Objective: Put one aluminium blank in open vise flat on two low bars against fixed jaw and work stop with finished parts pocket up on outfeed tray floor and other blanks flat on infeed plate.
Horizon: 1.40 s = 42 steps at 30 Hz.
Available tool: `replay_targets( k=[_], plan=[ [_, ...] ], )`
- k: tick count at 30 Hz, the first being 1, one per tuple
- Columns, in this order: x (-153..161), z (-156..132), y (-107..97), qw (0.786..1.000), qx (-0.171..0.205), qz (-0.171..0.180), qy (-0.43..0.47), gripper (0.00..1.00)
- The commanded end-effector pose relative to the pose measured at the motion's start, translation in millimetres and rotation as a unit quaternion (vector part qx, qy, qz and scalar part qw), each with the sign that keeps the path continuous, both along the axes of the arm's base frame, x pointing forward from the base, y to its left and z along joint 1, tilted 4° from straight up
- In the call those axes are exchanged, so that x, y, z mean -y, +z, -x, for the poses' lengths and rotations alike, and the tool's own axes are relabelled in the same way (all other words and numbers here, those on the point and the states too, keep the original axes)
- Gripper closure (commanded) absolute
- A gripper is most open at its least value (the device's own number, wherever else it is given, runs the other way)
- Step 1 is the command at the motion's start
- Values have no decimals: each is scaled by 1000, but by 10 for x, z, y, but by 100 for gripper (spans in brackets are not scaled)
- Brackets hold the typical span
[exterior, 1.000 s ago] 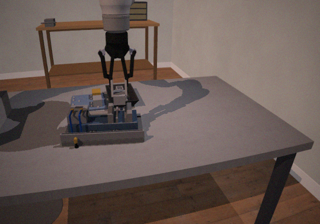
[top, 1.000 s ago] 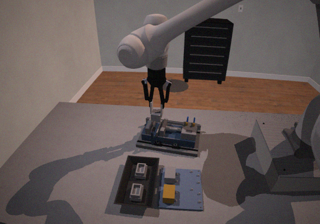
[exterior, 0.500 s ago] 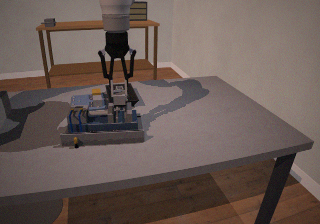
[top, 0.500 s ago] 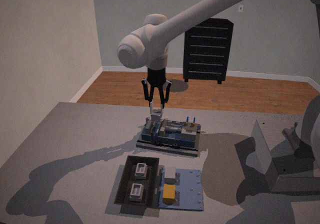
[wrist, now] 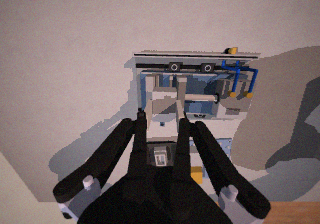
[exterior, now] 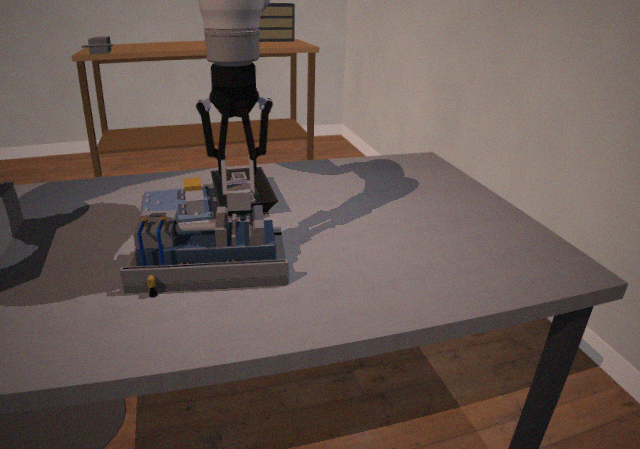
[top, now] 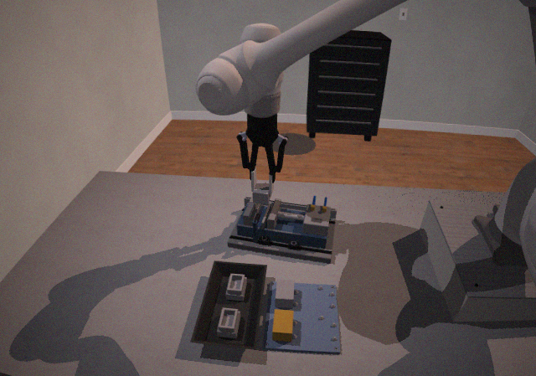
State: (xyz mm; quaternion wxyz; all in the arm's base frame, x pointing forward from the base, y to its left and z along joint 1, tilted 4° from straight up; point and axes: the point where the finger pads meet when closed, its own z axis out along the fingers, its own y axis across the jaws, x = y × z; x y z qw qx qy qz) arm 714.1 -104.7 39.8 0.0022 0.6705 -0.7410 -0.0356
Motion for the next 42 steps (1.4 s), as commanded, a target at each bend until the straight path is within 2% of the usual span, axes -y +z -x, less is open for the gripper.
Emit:
replay_targets(
  k=[1,24,42],
  plan=[
    [30,-18,21,1000,-1,0,1,100],
    [30,-18,14,1000,-1,0,1,100],
    [26,-14,-64,1000,-1,0,1,100]
  ],
)
